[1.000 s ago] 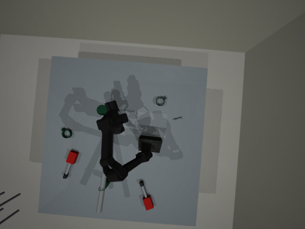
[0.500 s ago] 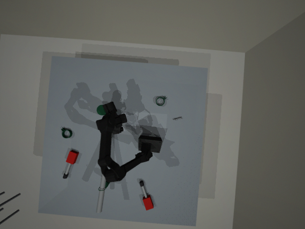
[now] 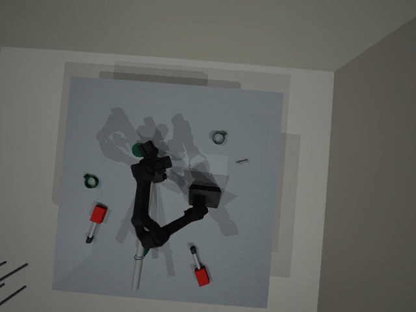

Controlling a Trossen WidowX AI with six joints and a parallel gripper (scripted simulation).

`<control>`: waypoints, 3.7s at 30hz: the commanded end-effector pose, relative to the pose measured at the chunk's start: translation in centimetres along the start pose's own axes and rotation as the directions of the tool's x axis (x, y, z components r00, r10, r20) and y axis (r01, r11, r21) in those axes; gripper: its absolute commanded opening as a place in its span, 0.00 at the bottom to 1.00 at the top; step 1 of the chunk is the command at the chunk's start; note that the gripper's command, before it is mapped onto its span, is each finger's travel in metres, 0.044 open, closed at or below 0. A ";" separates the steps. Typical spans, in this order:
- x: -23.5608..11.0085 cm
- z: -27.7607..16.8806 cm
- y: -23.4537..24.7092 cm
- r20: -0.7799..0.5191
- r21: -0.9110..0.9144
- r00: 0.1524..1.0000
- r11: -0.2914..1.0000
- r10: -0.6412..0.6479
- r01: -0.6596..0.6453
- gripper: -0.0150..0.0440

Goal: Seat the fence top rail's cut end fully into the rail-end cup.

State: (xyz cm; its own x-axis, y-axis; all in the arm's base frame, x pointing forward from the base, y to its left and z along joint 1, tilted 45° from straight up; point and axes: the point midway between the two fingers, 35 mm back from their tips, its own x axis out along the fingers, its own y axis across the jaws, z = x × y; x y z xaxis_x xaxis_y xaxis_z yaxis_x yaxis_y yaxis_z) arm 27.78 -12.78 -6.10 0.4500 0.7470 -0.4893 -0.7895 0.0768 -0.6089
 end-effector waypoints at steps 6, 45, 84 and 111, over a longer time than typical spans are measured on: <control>1.0 0.2 0.0 0.007 0.006 1.000 1.000 -0.004 0.004 0.87; 1.7 0.1 -1.2 -0.066 0.135 0.998 0.991 0.001 0.008 0.25; 2.6 -0.3 -2.7 -0.155 0.291 0.988 0.956 0.019 0.027 0.25; 2.5 -0.2 -2.6 -0.149 0.279 0.989 0.960 0.017 0.025 0.65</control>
State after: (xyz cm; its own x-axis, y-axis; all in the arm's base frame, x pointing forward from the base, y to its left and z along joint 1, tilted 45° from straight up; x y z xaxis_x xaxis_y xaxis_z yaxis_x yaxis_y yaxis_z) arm 31.04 -11.27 -5.92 0.4934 0.6420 -0.5868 -0.8628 0.2758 -0.4237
